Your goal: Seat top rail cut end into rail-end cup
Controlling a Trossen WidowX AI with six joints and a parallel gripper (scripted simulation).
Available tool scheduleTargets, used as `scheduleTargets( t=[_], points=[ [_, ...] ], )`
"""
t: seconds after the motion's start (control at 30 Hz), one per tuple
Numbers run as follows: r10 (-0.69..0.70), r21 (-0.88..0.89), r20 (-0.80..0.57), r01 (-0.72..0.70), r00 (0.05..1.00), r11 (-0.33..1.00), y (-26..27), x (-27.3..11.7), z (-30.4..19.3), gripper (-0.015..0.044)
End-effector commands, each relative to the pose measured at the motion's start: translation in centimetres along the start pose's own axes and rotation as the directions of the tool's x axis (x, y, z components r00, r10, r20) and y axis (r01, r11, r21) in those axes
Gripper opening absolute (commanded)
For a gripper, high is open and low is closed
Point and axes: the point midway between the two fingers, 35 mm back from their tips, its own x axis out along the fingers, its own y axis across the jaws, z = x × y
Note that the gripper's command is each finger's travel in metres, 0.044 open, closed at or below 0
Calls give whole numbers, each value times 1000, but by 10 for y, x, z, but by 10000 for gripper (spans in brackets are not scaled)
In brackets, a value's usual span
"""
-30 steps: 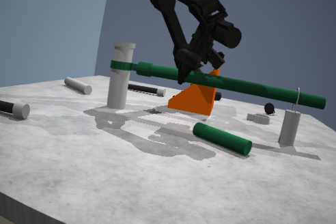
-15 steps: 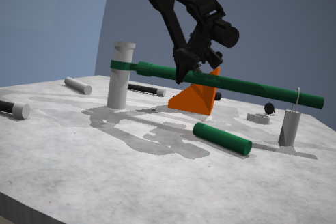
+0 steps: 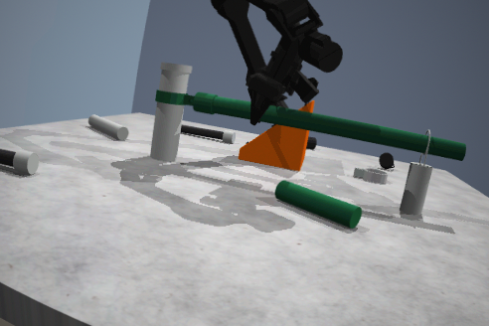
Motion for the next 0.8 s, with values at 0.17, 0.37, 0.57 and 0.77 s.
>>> scheduleTargets(
  t=[0.17,0.37,0.57,0.77],
  points=[
    [-5,-7,1,5,1000,1000,0,-5,2,315],
    [-24,-55,7,24,1000,998,1,-29,15,440],
    [-39,-96,9,39,999,995,4,-51,26,440],
    [-97,-101,63,103,993,990,8,-74,24,440]
  ],
)
